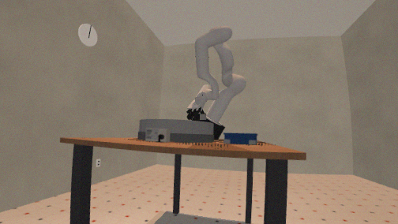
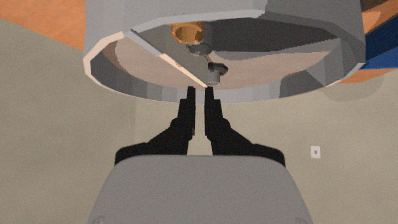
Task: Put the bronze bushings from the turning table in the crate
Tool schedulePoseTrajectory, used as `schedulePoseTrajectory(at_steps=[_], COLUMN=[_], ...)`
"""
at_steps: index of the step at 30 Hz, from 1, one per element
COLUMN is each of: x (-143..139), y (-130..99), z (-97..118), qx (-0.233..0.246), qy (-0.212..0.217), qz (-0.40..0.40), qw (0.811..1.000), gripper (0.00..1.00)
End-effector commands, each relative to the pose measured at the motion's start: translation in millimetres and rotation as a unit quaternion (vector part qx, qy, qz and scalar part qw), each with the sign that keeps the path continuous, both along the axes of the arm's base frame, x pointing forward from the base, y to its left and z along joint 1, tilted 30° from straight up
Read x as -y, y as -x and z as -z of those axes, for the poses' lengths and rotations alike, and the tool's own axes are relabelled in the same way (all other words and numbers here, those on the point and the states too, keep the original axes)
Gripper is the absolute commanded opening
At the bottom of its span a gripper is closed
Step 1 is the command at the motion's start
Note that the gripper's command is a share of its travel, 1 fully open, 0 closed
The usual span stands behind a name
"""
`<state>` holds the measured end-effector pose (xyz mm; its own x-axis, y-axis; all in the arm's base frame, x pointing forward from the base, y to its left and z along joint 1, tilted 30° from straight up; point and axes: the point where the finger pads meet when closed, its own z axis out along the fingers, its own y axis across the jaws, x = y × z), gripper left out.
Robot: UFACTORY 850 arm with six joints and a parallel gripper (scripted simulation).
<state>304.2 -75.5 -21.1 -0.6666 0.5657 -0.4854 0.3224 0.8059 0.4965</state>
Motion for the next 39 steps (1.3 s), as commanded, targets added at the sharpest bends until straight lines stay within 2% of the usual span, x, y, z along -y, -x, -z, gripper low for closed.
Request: schedulePoseTrajectory(at_steps=[1,14,23,39], x=[0,0,-11,-11], y=[-1,-1,-2,-3], z=[0,0,20,20], qx=[0.0,0.0,0.0,0.0], qy=[0.0,0.0,0.0,0.0], qz=[0.0,0.0,0.0,0.0], qw=[1.0,1.0,1.0,1.0], gripper=[0.1,0.1,0.1,0.1])
